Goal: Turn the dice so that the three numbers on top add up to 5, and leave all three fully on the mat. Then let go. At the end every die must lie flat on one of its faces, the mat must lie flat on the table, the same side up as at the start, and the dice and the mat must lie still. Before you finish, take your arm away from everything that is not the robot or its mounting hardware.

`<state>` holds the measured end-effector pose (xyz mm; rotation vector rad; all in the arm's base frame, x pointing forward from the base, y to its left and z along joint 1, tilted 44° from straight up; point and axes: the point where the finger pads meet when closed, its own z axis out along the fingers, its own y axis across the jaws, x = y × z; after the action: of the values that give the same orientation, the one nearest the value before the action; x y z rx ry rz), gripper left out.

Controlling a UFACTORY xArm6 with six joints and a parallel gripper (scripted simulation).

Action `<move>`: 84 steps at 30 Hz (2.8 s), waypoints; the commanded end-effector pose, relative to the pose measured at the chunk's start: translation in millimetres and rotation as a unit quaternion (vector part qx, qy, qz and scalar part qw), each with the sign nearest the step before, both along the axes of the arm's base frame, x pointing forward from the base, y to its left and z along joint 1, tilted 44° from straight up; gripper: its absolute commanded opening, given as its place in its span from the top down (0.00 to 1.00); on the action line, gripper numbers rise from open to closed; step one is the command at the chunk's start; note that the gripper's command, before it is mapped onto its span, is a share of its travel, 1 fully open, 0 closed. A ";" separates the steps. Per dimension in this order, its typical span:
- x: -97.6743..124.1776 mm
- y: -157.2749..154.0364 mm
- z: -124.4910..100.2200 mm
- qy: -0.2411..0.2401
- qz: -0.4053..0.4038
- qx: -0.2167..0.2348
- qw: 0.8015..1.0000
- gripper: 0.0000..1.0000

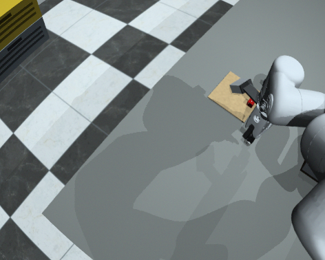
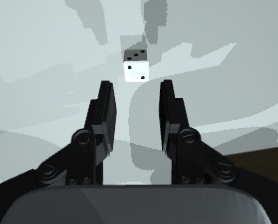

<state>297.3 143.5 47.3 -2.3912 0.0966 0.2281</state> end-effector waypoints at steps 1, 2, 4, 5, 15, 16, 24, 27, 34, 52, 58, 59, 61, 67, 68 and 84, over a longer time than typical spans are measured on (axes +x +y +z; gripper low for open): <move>0.6 4.3 -4.2 -0.002 -0.001 0.000 1.000 0.64; 0.6 4.3 -4.2 -0.002 -0.001 0.000 1.000 0.64; 0.3 6.1 -6.1 -0.002 -0.001 0.000 1.000 0.64; 0.1 6.9 -6.9 -0.002 -0.001 0.000 1.000 0.64; -1.0 12.7 -12.9 -0.002 -0.001 0.000 1.000 0.64; -1.0 13.0 -13.2 -0.002 -0.001 0.000 1.000 0.64; -1.2 13.8 -14.0 -0.002 -0.001 0.000 1.000 0.64; -1.2 13.8 -14.1 -0.002 -0.001 0.000 1.000 0.64; -1.2 13.8 -14.1 -0.002 -0.001 0.000 1.000 0.64; -1.2 13.8 -14.1 -0.002 -0.001 0.000 1.000 0.64; -1.2 13.8 -14.1 -0.002 -0.001 0.000 1.000 0.64; -1.2 13.8 -14.1 -0.002 -0.001 0.000 1.000 0.64; -1.2 13.8 -14.1 -0.002 -0.001 0.000 1.000 0.64; -0.9 13.9 -14.1 -0.002 -0.001 0.000 1.000 0.64; -0.7 13.9 -14.1 -0.002 -0.001 0.000 1.000 0.64; -0.2 14.0 -14.1 -0.002 -0.001 0.000 1.000 0.64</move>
<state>296.0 157.8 32.6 -2.3909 0.0965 0.2272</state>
